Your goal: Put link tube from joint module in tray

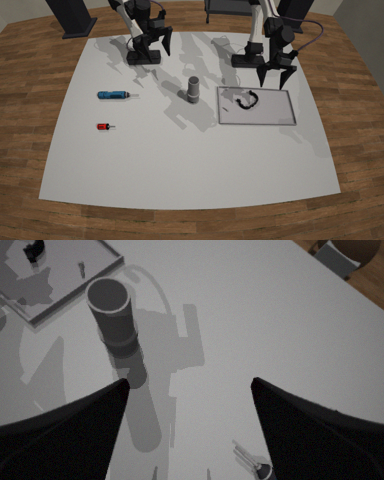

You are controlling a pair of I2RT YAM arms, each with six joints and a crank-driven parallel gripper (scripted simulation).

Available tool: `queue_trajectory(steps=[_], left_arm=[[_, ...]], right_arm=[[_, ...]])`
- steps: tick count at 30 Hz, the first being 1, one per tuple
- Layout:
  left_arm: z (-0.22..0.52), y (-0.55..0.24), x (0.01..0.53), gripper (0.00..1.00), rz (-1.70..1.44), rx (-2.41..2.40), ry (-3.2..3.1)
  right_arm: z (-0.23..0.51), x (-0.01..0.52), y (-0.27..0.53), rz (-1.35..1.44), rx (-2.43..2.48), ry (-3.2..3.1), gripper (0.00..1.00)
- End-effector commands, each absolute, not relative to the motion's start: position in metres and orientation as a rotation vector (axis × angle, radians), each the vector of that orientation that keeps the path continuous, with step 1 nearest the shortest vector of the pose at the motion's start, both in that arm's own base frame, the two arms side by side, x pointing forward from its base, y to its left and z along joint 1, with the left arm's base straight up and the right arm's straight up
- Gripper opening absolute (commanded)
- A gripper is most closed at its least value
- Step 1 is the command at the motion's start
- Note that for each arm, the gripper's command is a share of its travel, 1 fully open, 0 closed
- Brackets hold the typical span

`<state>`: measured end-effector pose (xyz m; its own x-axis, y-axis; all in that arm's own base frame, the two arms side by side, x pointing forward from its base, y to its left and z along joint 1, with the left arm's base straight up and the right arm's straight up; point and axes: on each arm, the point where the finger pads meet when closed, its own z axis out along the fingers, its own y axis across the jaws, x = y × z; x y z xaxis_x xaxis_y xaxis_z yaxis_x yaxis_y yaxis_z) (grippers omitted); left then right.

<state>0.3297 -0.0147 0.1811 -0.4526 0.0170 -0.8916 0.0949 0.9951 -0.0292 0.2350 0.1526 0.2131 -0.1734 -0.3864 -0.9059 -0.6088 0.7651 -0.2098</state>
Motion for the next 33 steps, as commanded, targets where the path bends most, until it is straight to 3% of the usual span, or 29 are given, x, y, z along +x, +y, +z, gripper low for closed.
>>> queue_trajectory(steps=[1,9,22,29,31,33], left_arm=[[0.191,-0.068,0.346,1.0,-0.154,0.213,2.061],[0.172,-0.205,0.321,1.0,-0.339,0.618,2.108],[0.152,-0.312,0.257,1.0,-0.463,0.981,2.081],[0.152,-0.327,0.247,1.0,-0.485,1.023,2.058],[0.149,-0.325,0.246,0.81,-0.481,1.024,2.067],[0.145,-0.321,0.243,0.81,-0.477,1.025,2.074]], right_arm=[[0.241,0.214,0.166,0.363,-0.741,1.765,1.0],[0.282,0.183,0.189,0.534,-0.793,1.629,1.0],[0.3,0.161,0.195,0.613,-0.849,1.559,1.0],[0.305,0.156,0.191,0.614,-0.839,1.554,1.0],[0.305,0.153,0.191,0.62,-0.847,1.554,1.0],[0.294,0.15,0.192,0.626,-0.872,1.576,1.0]])
